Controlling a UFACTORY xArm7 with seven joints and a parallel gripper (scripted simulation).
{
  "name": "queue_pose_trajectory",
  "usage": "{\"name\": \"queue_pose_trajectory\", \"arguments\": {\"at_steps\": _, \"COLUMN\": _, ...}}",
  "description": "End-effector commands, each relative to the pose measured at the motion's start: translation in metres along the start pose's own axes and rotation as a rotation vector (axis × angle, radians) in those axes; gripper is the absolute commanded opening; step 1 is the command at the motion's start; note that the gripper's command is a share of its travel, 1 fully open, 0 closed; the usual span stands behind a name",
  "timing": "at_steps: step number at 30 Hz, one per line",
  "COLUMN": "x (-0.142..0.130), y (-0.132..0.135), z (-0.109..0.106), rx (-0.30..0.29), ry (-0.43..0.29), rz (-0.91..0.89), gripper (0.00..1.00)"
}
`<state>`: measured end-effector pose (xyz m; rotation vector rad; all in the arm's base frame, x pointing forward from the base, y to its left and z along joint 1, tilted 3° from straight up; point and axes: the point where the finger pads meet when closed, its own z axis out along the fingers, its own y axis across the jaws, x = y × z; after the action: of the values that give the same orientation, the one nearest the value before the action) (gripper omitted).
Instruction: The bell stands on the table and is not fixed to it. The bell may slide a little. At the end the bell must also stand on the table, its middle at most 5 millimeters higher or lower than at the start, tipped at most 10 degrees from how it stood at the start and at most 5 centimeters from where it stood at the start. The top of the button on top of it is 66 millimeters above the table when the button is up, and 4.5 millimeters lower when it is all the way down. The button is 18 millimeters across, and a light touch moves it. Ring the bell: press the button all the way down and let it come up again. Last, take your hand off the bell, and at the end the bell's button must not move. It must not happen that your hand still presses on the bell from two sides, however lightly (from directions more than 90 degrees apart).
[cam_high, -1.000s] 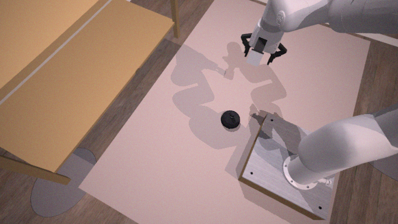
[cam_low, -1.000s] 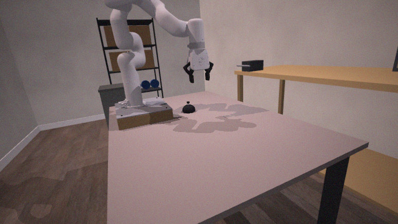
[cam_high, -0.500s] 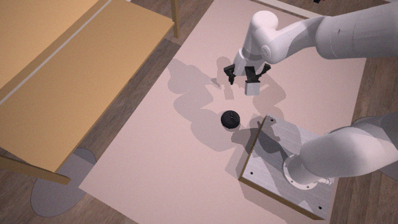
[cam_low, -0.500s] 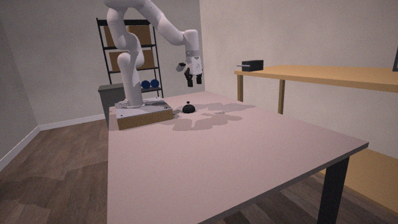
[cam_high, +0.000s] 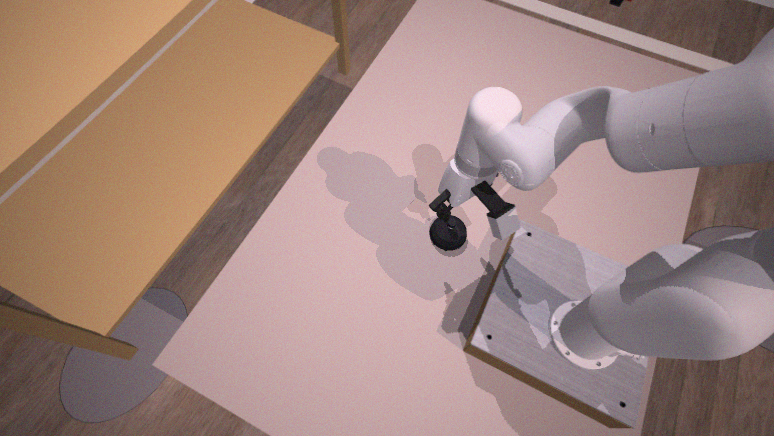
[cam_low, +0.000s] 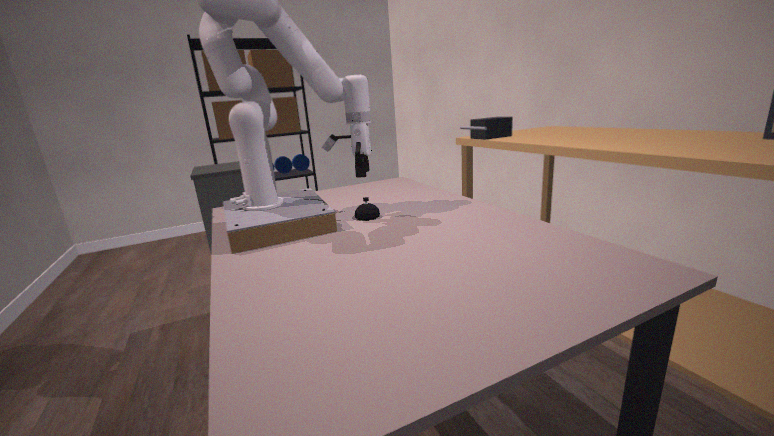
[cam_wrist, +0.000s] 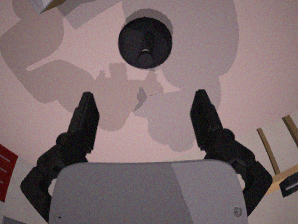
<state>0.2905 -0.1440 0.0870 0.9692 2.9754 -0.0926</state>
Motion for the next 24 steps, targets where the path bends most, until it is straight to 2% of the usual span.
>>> {"name": "queue_pose_trajectory", "arguments": {"at_steps": 1, "x": -0.0004, "y": 0.0027, "z": -0.001, "rx": -0.006, "ry": -0.009, "rz": -0.015, "gripper": 1.0}}
{"name": "queue_pose_trajectory", "arguments": {"at_steps": 6, "x": -0.0004, "y": 0.0027, "z": -0.001, "rx": -0.006, "ry": -0.009, "rz": -0.015, "gripper": 1.0}}
{"name": "queue_pose_trajectory", "arguments": {"at_steps": 7, "x": -0.0004, "y": 0.0027, "z": -0.001, "rx": -0.006, "ry": -0.009, "rz": -0.015, "gripper": 0.0}}
{"name": "queue_pose_trajectory", "arguments": {"at_steps": 24, "x": -0.0004, "y": 0.0027, "z": -0.001, "rx": -0.006, "ry": -0.009, "rz": -0.015, "gripper": 0.0}}
